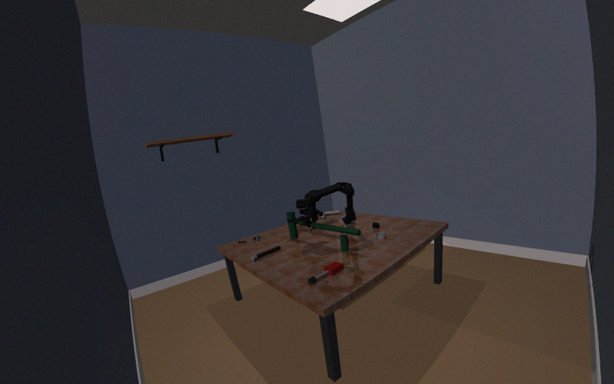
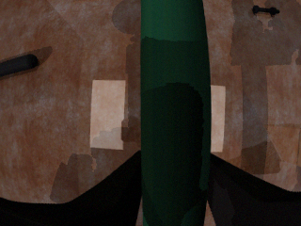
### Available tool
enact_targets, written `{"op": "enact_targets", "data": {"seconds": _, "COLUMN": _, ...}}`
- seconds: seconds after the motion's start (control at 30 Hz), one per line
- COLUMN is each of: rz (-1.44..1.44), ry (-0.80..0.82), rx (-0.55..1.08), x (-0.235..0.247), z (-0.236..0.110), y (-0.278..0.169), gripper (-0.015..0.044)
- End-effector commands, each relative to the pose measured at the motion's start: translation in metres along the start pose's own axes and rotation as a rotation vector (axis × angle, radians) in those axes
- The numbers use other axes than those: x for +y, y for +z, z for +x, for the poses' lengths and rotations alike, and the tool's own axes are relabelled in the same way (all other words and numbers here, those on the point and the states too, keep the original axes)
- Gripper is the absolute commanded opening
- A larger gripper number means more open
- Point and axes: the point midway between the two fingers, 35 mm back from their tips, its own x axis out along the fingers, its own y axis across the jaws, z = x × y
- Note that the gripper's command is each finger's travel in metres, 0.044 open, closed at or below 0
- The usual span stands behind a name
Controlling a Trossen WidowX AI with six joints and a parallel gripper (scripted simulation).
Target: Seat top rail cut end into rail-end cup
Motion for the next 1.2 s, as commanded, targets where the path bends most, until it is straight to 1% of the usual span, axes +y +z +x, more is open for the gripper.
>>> {"op": "enact_targets", "data": {"seconds": 0.0, "rz": 0.001, "ry": 0.001, "rx": -0.001, "x": 0.000, "z": 0.000, "y": 0.001, "gripper": 0.0000}}
{"op": "enact_targets", "data": {"seconds": 1.17, "rz": 0.001, "ry": 0.001, "rx": -0.002, "x": 0.003, "z": -0.008, "y": 0.018, "gripper": 0.0000}}
